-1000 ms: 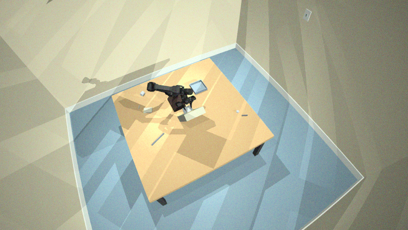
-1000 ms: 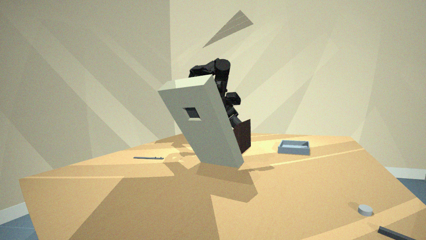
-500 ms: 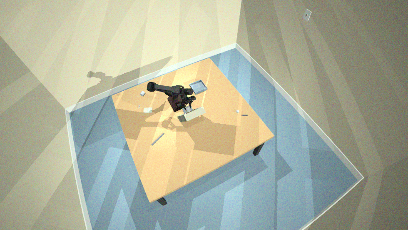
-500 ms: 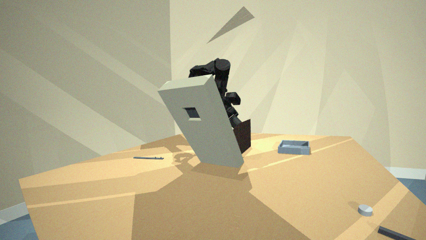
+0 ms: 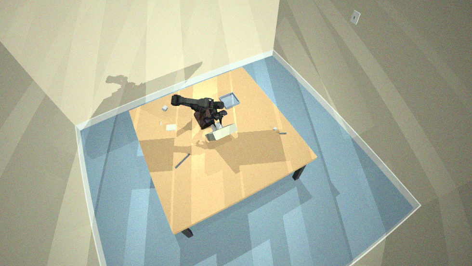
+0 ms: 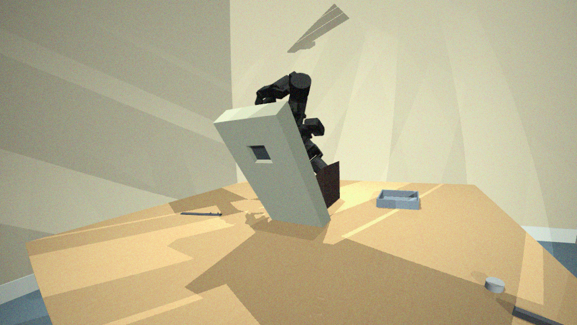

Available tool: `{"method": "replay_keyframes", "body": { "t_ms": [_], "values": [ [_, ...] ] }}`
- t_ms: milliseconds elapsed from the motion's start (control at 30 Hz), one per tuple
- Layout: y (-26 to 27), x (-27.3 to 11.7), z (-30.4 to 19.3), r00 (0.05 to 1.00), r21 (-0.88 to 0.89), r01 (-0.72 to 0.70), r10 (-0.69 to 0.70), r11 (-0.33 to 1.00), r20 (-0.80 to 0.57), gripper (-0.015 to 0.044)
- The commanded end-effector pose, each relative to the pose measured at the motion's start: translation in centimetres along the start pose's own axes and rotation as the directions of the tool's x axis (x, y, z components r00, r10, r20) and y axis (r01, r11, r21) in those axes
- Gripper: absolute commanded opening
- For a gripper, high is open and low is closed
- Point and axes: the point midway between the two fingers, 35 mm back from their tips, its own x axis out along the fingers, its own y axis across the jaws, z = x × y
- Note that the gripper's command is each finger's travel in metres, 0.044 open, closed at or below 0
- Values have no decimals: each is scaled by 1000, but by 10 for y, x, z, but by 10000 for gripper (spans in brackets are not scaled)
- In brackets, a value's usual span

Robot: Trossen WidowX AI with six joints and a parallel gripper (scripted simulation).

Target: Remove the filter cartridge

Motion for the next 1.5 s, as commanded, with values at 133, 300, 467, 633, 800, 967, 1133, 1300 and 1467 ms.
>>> {"method": "replay_keyframes", "body": {
  "t_ms": [133, 300, 467, 633, 800, 967, 1133, 1300, 1467],
  "values": [
    [4, -37, 9, 1000, 9, -10, 10, 1000, 10, 0],
    [5, -63, 10, 1000, 8, -10, 9, 1000, 9, 0],
    [3, -88, 9, 1000, 8, -3, 3, 1000, 11, 0],
    [10, -90, 10, 1000, 8, -3, 3, 1000, 11, 0],
    [36, -88, 11, 1000, 10, -4, 4, 1000, 12, 0],
    [63, -84, 11, 1000, 11, -6, 5, 1000, 12, 0],
    [89, -79, 8, 1000, 12, -6, 6, 1000, 13, 0],
    [91, -80, -1, 1000, -58, -27, 27, 998, -5, 0],
    [129, -88, -25, 990, -244, -142, 134, 959, -48, 0]
  ]
}}
